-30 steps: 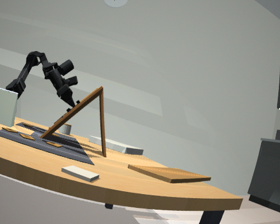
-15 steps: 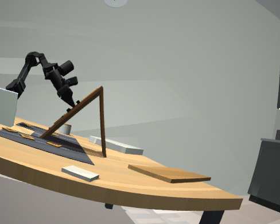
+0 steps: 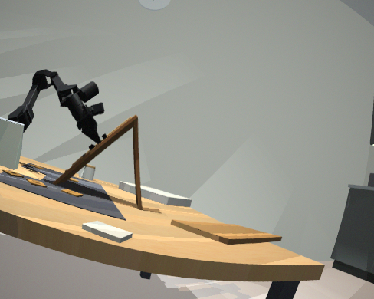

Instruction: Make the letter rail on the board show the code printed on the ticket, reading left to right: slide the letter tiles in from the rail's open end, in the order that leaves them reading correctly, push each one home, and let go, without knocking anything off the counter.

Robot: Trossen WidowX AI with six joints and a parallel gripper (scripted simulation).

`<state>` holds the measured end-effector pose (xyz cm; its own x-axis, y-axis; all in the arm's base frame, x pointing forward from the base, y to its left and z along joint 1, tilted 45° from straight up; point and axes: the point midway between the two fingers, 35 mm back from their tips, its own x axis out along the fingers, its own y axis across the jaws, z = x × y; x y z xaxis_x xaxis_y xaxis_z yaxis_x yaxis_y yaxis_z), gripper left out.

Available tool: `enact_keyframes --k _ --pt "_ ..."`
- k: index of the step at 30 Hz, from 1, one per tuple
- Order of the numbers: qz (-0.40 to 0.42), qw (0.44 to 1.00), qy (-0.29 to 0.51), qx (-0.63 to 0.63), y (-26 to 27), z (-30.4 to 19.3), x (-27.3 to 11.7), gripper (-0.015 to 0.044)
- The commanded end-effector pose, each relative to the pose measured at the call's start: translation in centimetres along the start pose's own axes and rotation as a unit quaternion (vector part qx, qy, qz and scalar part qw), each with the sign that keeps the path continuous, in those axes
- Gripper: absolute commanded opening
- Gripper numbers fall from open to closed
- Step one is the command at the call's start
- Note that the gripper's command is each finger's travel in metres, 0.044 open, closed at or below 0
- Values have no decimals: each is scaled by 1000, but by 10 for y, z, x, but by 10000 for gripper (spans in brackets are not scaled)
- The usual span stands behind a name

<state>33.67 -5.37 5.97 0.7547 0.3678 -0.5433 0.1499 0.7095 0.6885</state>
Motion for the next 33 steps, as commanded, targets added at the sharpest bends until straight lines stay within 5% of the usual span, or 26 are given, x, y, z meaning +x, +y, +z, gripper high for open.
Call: enact_keyframes --k 1,33 --pt "-1 1000 -2 1 4 1 -1 0" --pt "-1 1000 -2 1 30 1 -1 0"
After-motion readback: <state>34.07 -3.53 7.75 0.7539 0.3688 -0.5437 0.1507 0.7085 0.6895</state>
